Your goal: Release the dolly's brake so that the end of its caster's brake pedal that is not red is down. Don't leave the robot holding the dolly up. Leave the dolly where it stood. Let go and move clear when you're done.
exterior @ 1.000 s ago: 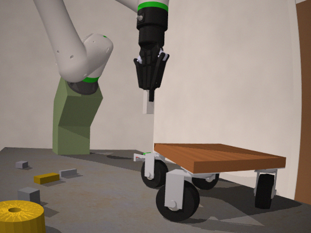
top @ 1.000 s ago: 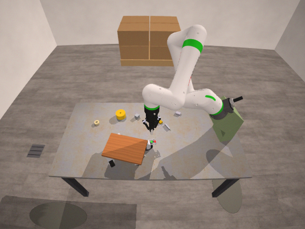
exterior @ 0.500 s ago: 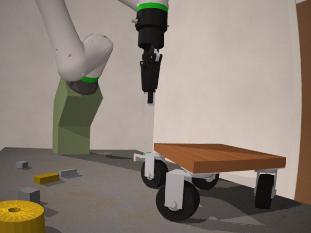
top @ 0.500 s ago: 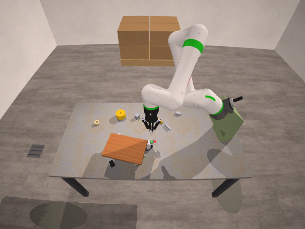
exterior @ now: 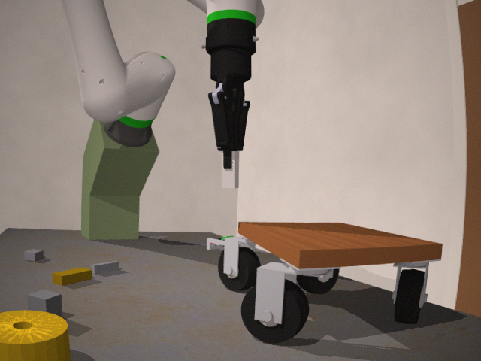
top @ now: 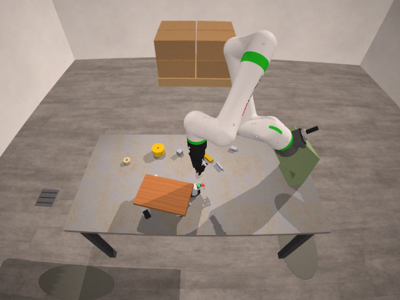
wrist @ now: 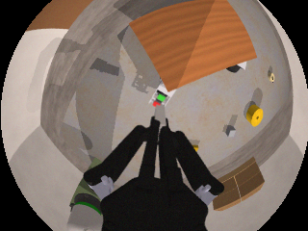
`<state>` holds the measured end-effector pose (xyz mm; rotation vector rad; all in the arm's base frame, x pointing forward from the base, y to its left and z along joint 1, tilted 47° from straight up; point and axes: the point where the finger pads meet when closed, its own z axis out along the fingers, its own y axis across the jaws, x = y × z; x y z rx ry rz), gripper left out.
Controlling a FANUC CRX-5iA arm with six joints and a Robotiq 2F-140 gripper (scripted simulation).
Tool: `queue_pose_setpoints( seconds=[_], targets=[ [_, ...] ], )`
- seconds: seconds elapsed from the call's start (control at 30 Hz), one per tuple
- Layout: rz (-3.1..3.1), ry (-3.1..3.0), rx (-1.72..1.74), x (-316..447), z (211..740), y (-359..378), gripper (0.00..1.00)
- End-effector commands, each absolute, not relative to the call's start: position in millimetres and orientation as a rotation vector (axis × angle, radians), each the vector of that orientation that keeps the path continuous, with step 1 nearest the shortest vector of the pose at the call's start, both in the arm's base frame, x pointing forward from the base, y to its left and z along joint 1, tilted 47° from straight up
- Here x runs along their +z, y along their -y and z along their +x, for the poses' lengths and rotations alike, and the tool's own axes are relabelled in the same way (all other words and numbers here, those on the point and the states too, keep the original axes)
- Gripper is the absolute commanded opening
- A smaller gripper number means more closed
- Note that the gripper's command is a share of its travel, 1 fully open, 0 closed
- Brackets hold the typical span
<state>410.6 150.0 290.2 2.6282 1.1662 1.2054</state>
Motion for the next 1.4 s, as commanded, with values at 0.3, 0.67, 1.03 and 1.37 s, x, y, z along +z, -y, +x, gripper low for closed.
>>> queue_pose_setpoints(
  seconds=[0.3, 0.67, 1.03, 1.37],
  targets=[
    [3.17, -0.13, 1.273, 280.7, 420.2, -152.8, 0.0],
    [3.344, 0.857, 1.168, 277.1, 423.8, -153.5, 0.0],
    [3.129, 1.8, 1.025, 277.0, 423.9, -153.5, 0.0],
    [3.069, 1.897, 1.029, 277.0, 423.9, -153.5, 0.0]
  ],
)
